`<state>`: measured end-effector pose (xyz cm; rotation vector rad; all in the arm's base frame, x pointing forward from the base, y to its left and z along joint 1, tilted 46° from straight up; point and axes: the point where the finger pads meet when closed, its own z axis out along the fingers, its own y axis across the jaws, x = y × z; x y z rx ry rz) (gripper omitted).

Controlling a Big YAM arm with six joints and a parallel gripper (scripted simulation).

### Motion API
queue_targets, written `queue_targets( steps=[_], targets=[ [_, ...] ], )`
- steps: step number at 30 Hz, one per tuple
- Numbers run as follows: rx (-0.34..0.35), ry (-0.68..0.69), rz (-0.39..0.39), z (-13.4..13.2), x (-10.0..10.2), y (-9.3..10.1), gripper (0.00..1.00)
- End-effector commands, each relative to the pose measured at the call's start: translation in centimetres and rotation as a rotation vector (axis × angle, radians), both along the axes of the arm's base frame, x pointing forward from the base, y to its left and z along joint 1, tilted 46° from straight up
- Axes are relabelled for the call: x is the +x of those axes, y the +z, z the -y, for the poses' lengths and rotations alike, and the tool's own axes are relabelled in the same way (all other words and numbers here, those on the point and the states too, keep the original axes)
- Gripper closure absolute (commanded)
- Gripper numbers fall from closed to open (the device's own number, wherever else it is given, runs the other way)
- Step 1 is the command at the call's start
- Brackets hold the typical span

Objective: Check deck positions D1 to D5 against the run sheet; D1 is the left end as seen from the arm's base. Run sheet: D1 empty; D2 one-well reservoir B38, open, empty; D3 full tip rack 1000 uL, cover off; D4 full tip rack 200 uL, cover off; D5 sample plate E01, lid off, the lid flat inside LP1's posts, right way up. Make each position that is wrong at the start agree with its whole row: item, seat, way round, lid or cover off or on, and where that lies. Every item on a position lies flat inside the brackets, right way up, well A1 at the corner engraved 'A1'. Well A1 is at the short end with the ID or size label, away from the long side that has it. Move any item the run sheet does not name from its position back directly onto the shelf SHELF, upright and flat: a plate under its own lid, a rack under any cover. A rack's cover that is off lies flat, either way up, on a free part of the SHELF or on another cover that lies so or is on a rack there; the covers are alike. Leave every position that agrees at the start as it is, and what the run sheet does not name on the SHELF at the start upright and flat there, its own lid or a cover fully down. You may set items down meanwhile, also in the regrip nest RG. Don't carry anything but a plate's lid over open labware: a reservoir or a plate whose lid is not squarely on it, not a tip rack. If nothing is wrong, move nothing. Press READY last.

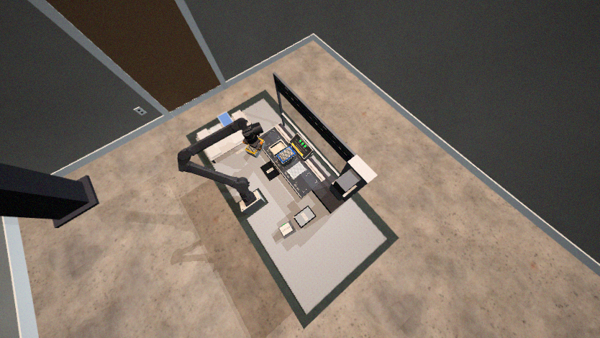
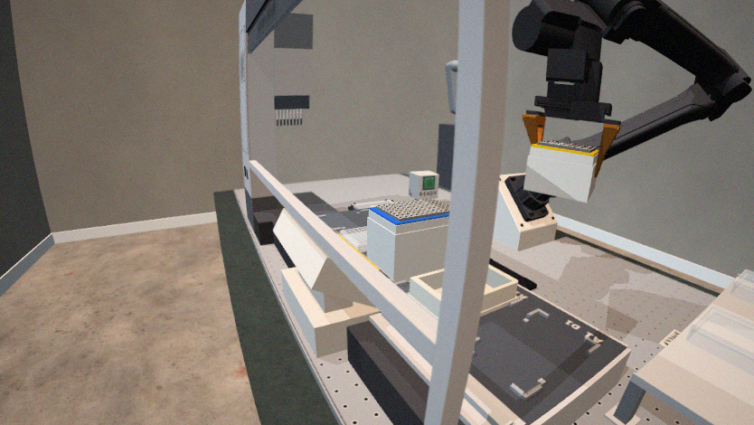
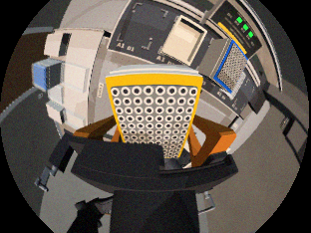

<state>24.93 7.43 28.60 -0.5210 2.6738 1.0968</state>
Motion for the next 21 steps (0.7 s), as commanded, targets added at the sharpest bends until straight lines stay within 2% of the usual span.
queue_targets(
  steps=[1, 5, 13, 15, 19, 21],
  targets=[
    [0.001, -0.026, 0.009, -0.9, 0.2, 2.9, 1.0],
    [0.001, -0.054, -0.026, -1.6, 0.0, 3.6, 1.0],
    [0.01, -0.056, -0.057, -4.5, -0.8, 6.6, 1.0],
    [0.012, -0.056, -0.032, -5.2, -0.4, 7.4, 1.0],
    [0.017, -0.056, -0.031, -6.6, -0.5, 8.9, 1.0],
    [0.017, -0.056, -0.031, -6.6, -0.5, 8.9, 1.0]
  ],
)
